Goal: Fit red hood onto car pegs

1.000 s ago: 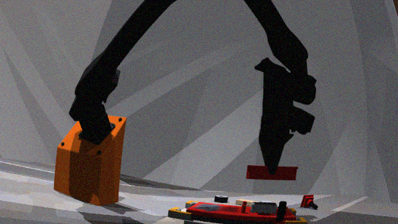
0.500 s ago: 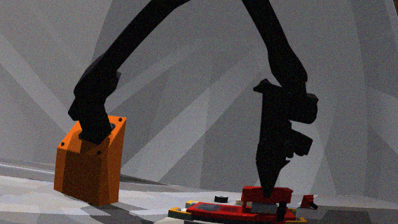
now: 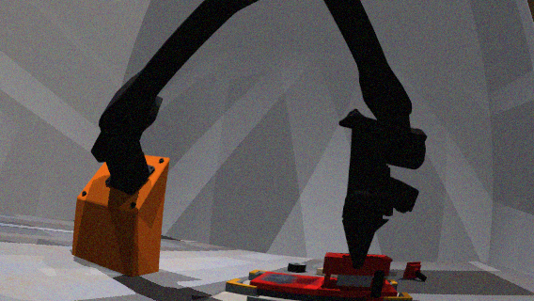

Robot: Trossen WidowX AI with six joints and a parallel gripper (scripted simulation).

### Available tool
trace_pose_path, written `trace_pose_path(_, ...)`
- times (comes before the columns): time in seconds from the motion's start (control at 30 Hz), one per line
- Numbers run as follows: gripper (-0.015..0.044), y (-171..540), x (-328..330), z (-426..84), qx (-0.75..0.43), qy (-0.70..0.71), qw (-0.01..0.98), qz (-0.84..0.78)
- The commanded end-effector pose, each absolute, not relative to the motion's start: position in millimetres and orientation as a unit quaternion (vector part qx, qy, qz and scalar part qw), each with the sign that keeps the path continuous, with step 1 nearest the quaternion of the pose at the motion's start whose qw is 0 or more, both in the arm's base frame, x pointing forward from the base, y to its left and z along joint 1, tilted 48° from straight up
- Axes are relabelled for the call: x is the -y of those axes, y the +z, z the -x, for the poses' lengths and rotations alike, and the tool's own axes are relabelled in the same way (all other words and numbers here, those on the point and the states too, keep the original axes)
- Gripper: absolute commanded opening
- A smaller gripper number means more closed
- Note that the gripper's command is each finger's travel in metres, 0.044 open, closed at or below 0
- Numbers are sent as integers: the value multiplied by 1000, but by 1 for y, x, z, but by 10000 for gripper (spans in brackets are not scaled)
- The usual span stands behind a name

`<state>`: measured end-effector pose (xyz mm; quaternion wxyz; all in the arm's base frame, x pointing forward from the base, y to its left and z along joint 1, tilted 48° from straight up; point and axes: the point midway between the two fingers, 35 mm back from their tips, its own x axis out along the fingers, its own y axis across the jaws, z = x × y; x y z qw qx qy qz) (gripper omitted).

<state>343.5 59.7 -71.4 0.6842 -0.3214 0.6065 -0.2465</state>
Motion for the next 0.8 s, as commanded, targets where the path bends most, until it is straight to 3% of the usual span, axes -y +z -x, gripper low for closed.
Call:
trace_pose_path(0.0, 0, -72, -58, -344, -605, -247, 684, 324)
trace_pose_path(0.77, 0, -79, -51, -346, -605, -247, 684, 324)
